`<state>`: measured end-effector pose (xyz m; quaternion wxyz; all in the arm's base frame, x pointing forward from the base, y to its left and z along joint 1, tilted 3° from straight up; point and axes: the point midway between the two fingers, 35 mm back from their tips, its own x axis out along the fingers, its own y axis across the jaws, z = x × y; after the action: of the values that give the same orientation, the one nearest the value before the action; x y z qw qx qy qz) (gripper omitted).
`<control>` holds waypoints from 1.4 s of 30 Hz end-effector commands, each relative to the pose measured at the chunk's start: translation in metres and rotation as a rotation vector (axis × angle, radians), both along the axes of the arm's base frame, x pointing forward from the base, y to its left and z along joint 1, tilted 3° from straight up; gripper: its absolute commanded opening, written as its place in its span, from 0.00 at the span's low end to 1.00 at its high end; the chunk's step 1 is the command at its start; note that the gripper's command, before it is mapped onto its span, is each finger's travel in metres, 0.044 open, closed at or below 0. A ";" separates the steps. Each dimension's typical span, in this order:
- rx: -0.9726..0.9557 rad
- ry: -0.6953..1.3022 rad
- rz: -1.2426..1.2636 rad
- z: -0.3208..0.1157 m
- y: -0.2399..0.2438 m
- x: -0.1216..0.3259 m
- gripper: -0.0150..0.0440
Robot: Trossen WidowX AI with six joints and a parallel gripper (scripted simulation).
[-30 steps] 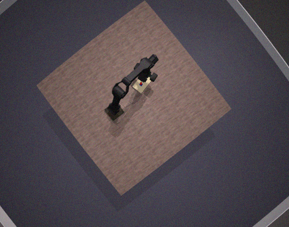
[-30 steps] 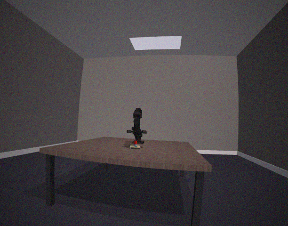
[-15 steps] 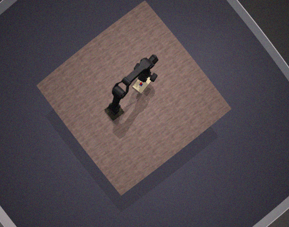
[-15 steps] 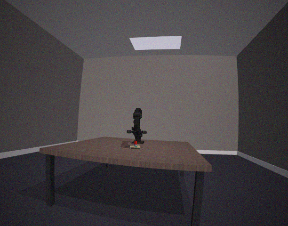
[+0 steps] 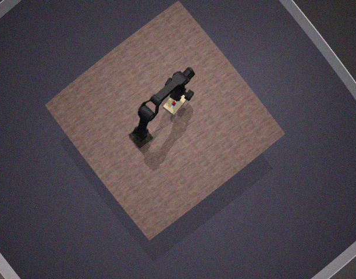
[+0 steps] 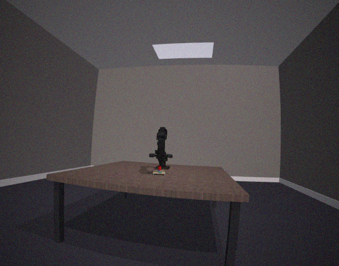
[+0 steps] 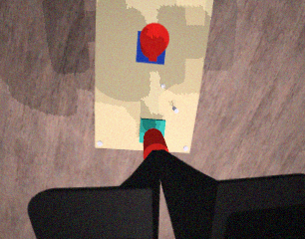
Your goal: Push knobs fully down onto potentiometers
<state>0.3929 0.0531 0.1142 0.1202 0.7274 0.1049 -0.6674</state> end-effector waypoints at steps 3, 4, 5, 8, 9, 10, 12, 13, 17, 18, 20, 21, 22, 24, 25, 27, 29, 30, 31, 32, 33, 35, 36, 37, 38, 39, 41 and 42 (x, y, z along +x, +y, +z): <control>-0.006 0.003 -0.006 -0.004 -0.001 0.001 0.25; -0.006 0.003 -0.006 -0.004 -0.001 0.001 0.25; -0.006 0.003 -0.006 -0.004 -0.001 0.001 0.25; -0.006 0.003 -0.006 -0.006 -0.001 0.001 0.25; -0.006 0.003 -0.006 -0.007 -0.001 0.001 0.25; -0.006 0.003 -0.006 -0.007 -0.001 0.001 0.25; -0.006 0.003 -0.006 -0.007 -0.001 0.001 0.25; -0.006 0.003 -0.006 -0.007 -0.001 0.001 0.25; -0.006 0.003 -0.006 -0.007 -0.001 0.001 0.25; -0.006 0.003 -0.006 -0.007 -0.001 0.001 0.25; -0.006 0.003 -0.006 -0.007 -0.001 0.001 0.25; -0.006 0.003 -0.006 -0.007 -0.001 0.001 0.25; -0.006 0.003 -0.006 -0.008 -0.001 0.001 0.25; -0.006 0.003 -0.006 -0.008 -0.001 0.001 0.25; -0.006 0.003 -0.006 -0.008 -0.001 0.001 0.25; -0.006 0.003 -0.006 -0.008 -0.001 0.001 0.25; -0.006 0.003 -0.006 -0.008 -0.001 0.001 0.25; -0.006 0.003 -0.006 -0.008 -0.001 0.001 0.25; -0.006 0.003 -0.006 -0.008 -0.001 0.001 0.25; -0.006 0.003 -0.006 -0.008 -0.001 0.001 0.25; -0.006 0.003 -0.006 -0.008 -0.001 0.001 0.25; -0.006 0.003 -0.006 -0.008 -0.001 0.001 0.25; -0.006 0.003 -0.006 -0.008 -0.001 0.001 0.25; -0.006 0.003 -0.006 -0.008 -0.001 0.001 0.25; -0.006 0.003 -0.006 -0.008 -0.001 0.001 0.25; -0.006 0.003 -0.006 -0.008 -0.001 0.001 0.25; -0.006 0.003 -0.006 -0.008 -0.001 0.001 0.25; -0.006 0.003 -0.006 -0.008 -0.001 0.001 0.25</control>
<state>0.3931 0.0531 0.1104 0.1201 0.7280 0.1048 -0.6668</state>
